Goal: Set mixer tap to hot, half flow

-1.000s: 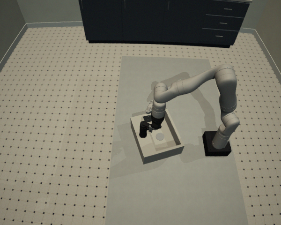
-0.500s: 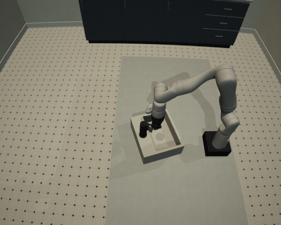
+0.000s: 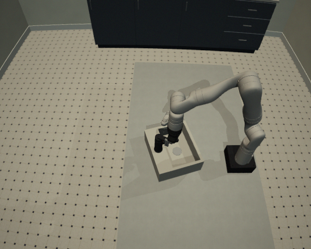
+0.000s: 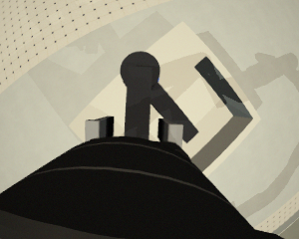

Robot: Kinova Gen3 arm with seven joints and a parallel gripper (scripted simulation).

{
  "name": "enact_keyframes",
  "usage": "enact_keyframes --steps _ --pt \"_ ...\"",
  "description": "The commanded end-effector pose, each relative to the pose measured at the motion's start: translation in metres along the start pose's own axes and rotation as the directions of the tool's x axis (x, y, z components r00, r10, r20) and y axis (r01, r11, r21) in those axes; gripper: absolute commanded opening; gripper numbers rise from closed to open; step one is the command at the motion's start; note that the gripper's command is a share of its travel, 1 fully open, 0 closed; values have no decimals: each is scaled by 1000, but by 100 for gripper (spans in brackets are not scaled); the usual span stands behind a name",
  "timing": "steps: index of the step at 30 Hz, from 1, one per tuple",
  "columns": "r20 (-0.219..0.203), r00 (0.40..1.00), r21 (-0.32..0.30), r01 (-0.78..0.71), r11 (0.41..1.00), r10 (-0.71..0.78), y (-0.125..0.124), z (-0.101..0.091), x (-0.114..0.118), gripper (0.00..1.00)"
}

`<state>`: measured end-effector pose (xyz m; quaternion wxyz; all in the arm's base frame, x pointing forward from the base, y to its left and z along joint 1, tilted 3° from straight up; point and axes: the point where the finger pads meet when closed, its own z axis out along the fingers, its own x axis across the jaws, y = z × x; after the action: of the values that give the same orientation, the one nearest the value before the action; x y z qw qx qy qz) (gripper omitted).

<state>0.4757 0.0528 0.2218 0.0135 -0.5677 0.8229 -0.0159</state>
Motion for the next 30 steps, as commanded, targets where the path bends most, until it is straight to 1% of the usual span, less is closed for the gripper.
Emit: enact_keyframes --steps 1,18,30 --pt "1 1000 1 7 1000 -7 0 -3 1 100" --pt "2 1000 2 7 1000 -7 -1 -4 1 100" --pt "4 1000 6 8 1000 -8 -2 -17 0 100"
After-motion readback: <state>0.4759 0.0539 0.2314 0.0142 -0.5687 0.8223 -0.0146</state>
